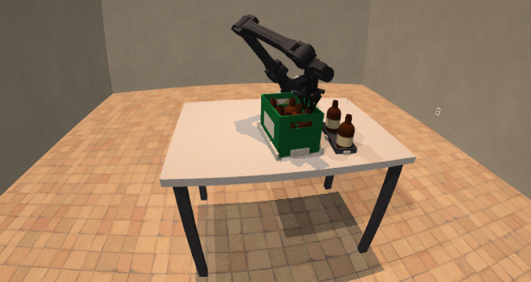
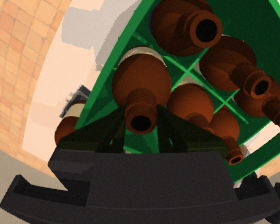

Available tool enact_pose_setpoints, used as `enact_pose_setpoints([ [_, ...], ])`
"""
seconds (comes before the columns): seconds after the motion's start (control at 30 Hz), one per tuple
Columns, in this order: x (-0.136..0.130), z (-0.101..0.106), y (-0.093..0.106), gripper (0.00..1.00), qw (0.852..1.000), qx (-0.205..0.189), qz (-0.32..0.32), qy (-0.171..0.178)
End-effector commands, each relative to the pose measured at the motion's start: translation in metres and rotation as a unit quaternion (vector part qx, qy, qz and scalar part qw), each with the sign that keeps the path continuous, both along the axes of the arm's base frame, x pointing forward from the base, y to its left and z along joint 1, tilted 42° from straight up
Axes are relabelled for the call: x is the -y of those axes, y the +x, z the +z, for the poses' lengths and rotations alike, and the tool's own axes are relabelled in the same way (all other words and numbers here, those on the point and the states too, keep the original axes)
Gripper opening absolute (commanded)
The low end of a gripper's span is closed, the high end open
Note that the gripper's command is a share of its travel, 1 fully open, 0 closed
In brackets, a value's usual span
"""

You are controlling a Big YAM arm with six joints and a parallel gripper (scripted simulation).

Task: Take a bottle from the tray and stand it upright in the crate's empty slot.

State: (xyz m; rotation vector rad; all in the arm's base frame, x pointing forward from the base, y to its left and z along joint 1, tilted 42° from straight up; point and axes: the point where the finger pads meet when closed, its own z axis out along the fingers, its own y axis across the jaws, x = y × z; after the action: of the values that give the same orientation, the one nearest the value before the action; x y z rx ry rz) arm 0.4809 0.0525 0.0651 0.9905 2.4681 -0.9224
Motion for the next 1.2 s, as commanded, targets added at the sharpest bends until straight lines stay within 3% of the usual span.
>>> enact_pose_setpoints([
  [0.0, 0.0012, -0.0028, 0.0008, 0.00, 1.000, -0.002, 0.003, 0.000],
  [1.17, 0.0111, -0.0092, 0.0021, 0.00, 1.000, -0.001, -0.001, 0.000],
])
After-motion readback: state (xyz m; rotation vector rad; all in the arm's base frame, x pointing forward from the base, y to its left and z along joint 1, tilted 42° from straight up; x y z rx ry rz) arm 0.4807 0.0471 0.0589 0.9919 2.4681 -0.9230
